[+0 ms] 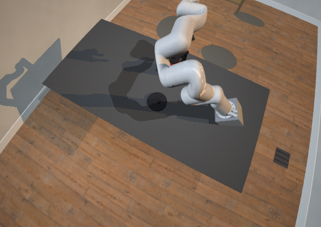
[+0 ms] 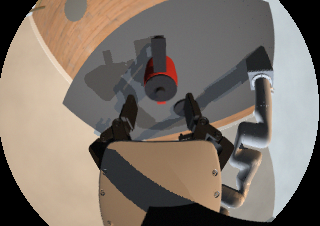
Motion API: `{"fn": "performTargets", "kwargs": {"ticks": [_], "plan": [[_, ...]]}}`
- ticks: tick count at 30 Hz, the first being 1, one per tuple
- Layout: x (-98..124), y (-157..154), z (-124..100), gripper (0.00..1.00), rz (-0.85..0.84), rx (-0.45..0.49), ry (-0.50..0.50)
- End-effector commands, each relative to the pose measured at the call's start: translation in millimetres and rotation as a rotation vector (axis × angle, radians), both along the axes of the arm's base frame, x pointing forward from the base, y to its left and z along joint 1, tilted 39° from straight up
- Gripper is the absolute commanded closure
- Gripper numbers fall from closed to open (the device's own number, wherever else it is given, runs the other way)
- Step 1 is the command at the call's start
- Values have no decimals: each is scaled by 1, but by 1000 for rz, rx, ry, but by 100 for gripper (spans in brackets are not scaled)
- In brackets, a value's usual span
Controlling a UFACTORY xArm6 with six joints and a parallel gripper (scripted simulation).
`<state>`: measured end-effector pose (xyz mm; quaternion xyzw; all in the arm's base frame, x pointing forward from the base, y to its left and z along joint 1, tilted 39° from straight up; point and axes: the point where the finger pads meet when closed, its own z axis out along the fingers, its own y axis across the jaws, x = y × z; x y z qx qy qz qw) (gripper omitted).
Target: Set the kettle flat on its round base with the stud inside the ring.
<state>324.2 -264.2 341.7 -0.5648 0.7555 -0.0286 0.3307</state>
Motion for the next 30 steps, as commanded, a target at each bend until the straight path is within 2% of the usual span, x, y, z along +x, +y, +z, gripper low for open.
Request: {"fn": "performTargets", "kwargs": {"ticks": [1,30], "plan": [[0,-1,1,19,-1,-3,-2],[3,1,-4,19,-1,-3,-2]]}}
